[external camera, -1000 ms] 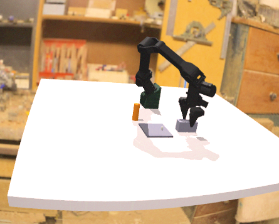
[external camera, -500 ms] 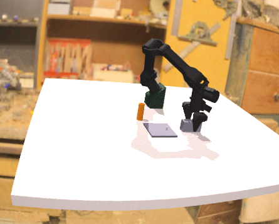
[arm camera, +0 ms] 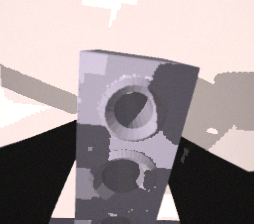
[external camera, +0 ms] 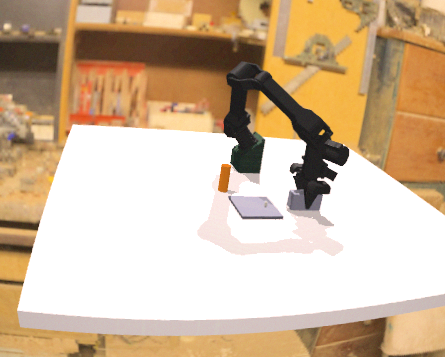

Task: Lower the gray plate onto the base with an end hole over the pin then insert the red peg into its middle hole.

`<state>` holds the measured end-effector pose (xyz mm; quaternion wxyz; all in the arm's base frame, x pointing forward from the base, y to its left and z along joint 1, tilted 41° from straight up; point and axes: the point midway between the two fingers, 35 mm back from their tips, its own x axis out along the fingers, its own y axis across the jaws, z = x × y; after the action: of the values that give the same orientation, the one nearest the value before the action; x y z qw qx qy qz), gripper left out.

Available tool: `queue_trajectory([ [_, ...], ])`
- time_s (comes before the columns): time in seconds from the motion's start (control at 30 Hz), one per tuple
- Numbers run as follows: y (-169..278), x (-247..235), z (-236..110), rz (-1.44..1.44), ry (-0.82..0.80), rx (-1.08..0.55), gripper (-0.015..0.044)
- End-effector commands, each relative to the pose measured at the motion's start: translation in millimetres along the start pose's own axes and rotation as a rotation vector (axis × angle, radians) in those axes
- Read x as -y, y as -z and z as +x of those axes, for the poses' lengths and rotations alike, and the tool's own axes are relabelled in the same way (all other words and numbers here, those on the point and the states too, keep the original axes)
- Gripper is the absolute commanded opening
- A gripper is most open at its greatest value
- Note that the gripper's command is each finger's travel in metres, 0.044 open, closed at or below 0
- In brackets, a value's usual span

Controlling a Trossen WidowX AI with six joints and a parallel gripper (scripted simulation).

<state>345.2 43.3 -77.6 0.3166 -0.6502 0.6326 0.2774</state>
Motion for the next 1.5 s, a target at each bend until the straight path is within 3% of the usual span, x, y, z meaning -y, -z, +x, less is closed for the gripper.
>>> queue_trajectory([
  [0.0,0.5,-0.7,0.7,-0.005,0.001,-0.004,0.0092],
  [0.47,0.5,-0.7,0.7,-0.005,0.001,-0.004,0.0],
  [1.47,-9.3,3.5,-81.6,-0.007,0.001,0.005,0.0],
])
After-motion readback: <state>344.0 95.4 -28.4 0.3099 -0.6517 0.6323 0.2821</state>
